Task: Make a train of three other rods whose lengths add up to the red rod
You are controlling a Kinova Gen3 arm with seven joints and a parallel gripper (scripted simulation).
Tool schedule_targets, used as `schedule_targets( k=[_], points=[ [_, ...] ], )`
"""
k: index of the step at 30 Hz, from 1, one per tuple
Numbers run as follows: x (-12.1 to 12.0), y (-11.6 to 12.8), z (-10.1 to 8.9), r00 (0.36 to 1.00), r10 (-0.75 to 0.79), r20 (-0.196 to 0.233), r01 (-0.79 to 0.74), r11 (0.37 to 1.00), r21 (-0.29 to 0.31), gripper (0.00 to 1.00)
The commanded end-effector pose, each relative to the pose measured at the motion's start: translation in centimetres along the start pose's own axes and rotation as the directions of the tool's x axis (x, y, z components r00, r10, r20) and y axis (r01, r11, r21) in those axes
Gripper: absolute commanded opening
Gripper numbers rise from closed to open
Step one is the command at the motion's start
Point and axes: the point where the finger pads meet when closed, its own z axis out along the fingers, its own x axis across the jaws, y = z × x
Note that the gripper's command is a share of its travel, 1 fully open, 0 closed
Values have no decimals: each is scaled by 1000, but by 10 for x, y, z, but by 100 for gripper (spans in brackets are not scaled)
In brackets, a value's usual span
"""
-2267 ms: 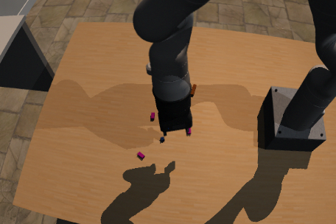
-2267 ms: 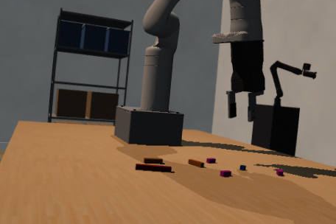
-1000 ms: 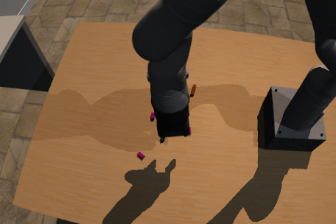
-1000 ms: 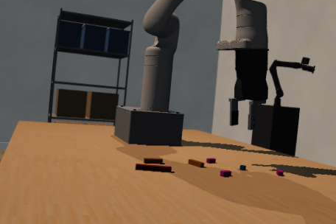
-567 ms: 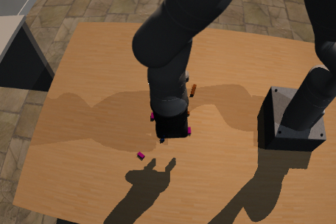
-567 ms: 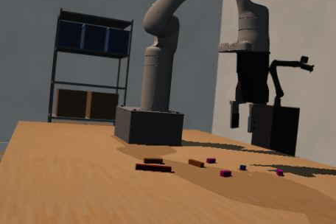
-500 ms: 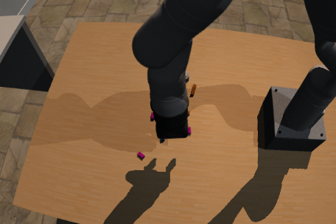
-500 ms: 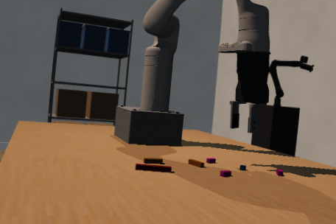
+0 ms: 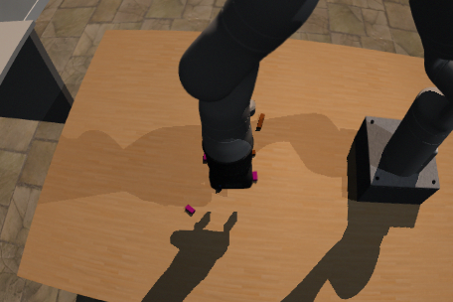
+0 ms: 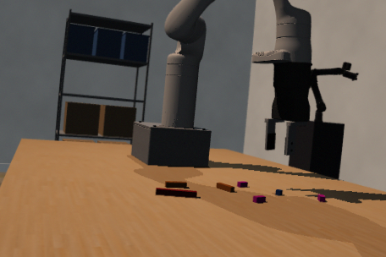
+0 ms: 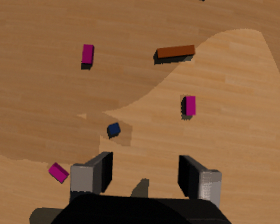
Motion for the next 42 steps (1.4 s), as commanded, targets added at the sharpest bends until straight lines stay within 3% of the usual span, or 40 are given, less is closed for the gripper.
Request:
schedule_targets(
  k=[1, 42],
  points=[
    [-1, 1, 3, 1000, 12, 4, -12, 1000, 12, 100],
    [-4, 0, 13, 997, 77, 29, -78, 995, 63, 100]
  ],
)
